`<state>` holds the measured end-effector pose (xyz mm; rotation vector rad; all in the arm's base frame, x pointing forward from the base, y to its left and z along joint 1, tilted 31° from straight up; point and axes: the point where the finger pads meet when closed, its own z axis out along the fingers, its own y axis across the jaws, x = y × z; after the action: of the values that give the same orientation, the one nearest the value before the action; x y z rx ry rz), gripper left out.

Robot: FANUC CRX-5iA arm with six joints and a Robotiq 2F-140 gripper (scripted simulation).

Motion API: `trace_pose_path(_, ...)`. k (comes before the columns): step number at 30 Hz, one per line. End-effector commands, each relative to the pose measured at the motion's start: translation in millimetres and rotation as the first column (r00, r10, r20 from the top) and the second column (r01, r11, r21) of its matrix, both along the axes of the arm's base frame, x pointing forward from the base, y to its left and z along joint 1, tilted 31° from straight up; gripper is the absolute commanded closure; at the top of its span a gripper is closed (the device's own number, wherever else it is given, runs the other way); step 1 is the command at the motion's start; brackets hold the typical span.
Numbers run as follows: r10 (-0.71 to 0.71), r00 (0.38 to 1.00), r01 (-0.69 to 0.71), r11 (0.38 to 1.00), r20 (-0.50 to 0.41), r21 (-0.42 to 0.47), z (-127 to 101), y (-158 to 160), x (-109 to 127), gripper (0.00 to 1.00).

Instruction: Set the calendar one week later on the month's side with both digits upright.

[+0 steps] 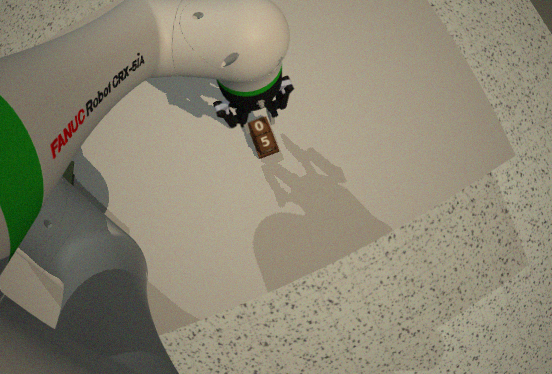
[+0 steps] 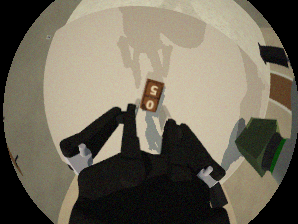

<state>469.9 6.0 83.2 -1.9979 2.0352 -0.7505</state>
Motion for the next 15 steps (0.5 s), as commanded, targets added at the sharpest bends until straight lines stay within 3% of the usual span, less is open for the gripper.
trace_pose_path(1, 0.0, 1.0, 0.0, 1.0, -0.001, -0.001, 16, 4, -9, 0.71)
trace_pose_path(7, 0.0, 1.0, 0.0, 1.0, -0.001, -0.001, 37, 9, -21, 0.71)
trace_pose_path(15, 0.0, 1.0, 0.0, 1.0, -0.001, -0.001, 42, 11, -23, 0.71)
